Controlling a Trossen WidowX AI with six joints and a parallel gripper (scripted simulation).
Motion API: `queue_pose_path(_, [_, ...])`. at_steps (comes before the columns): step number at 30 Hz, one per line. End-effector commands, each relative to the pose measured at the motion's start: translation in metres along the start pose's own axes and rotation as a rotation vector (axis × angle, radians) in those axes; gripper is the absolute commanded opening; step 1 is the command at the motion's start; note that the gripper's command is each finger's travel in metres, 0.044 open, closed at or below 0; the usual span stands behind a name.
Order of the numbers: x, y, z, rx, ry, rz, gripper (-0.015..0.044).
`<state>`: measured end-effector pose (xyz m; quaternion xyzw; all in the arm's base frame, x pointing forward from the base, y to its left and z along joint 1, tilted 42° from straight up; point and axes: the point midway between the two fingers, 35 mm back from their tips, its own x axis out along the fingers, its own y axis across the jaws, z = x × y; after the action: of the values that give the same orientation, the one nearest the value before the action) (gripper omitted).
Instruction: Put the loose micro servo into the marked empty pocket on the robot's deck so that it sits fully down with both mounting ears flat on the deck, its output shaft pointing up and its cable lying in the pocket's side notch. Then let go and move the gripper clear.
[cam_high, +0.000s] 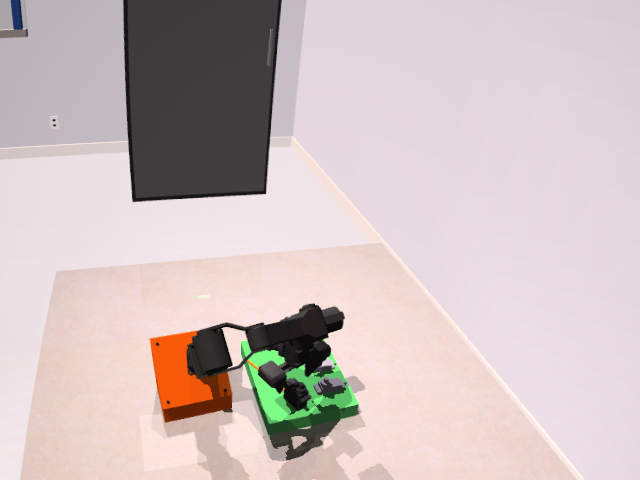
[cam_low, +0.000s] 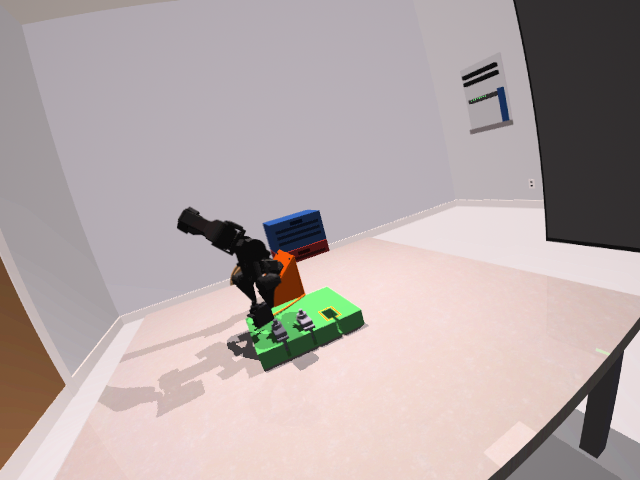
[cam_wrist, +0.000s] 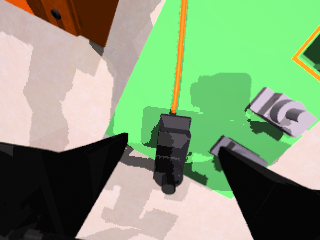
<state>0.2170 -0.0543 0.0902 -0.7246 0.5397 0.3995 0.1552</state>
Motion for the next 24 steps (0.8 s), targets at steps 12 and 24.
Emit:
queue_pose_path(12, [0.006,0.001,0.0,-0.007,0.003,0.002,0.0177])
queue_pose_path(24, [-0.006,0.0,0.001,-0.007,0.002,0.001,0.0])
